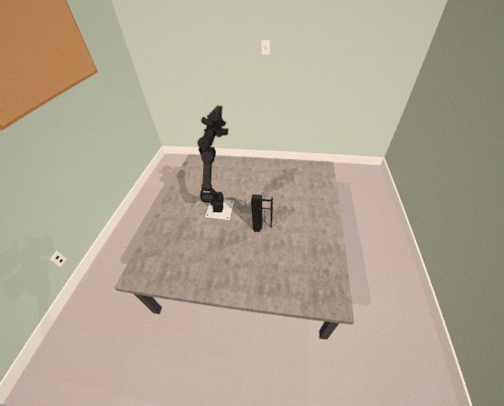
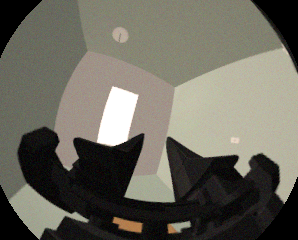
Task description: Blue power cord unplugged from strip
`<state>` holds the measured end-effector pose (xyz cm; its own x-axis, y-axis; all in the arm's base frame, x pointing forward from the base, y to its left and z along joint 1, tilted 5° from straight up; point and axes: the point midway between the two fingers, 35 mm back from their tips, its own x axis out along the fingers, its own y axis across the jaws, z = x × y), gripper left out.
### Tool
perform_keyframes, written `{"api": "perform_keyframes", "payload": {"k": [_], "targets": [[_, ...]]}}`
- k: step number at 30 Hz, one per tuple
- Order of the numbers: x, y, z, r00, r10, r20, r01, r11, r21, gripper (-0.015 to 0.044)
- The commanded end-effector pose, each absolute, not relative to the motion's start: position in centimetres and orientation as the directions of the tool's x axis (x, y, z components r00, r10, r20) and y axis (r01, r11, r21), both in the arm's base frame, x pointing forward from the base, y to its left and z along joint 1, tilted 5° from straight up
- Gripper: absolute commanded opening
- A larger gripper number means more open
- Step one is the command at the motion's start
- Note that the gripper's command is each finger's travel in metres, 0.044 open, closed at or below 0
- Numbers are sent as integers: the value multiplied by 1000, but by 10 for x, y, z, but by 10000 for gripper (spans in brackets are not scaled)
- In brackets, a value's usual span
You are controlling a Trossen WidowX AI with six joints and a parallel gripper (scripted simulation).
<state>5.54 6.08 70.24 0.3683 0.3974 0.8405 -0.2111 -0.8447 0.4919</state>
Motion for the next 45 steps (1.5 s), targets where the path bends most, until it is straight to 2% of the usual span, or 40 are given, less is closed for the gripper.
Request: {"api": "perform_keyframes", "payload": {"k": [1, 5, 10, 15, 20, 23, 27, 33, 39, 45], "targets": [[68, 121, 680, 411, 525, 746, -469, -580, 666, 160], [94, 168, 651, 489, 611, 623, -647, -226, 728, 160], [140, 210, 604, 609, 665, 433, -723, 239, 648, 160], [196, 233, 543, 728, 657, 196, -671, 624, 401, 160], [251, 231, 476, 815, 576, -60, -573, 817, 64, 160], [280, 218, 434, 839, 500, -215, -533, 835, -138, 160], [312, 191, 378, 829, 375, -415, -529, 767, -363, 160], [337, 133, 298, 711, 175, -681, -643, 554, -528, 160], [332, 68, 231, 477, 17, -879, -834, 324, -447, 160], [297, 3, 175, 129, -51, -990, -983, 122, -135, 160]]}}
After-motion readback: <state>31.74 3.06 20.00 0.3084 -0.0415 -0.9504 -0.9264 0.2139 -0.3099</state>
